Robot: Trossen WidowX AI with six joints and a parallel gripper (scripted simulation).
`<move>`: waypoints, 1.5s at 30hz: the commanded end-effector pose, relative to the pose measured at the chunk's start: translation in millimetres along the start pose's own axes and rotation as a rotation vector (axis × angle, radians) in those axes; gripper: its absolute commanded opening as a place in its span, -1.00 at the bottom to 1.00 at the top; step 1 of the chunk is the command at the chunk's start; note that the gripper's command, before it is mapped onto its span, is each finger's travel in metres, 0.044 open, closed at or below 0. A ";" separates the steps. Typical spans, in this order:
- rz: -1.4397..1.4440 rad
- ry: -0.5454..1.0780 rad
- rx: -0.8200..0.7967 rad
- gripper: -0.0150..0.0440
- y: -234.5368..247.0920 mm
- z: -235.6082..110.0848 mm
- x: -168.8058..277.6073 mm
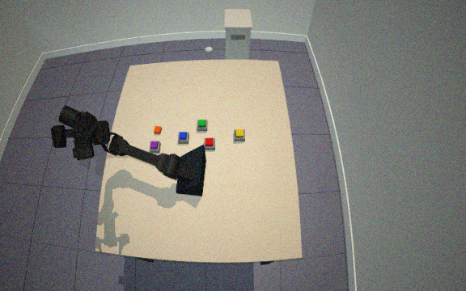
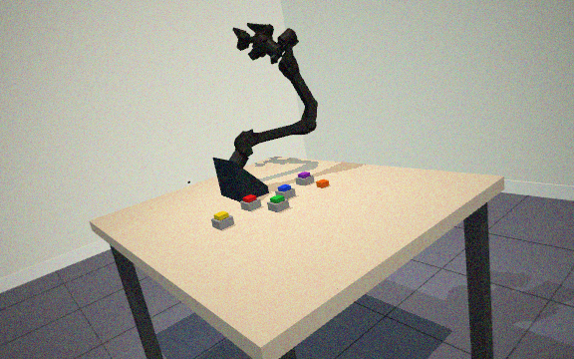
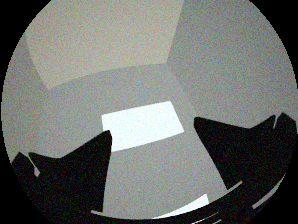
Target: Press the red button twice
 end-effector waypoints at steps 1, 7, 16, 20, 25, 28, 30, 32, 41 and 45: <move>-0.294 0.127 0.214 0.86 -54.4 21.5 21.2; -0.688 0.376 0.448 0.86 -128.1 29.1 49.7; -1.225 0.884 0.678 0.86 -233.5 4.4 81.9; -1.429 1.164 0.728 0.86 -276.0 -18.7 90.7; -1.637 1.558 0.739 0.86 -323.2 -55.3 95.7; -1.727 1.816 0.716 0.86 -347.8 -80.4 95.2; -1.770 1.995 0.688 0.86 -362.5 -98.0 93.4; -1.797 2.180 0.648 0.86 -375.8 -116.1 90.4; -1.651 3.045 0.334 0.86 -418.3 -198.7 63.5; -1.410 3.407 0.130 0.86 -428.2 -233.4 45.6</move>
Point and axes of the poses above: the point midway between the two fingers, 35 mm back from their tips, its own z axis out along the fingers, its own y axis across the jaws, x = y × z, the point moved 7 cm from there along -z, back along the fingers, and after that the axes turned 7 degrees about -z, right-handed, at the moved point
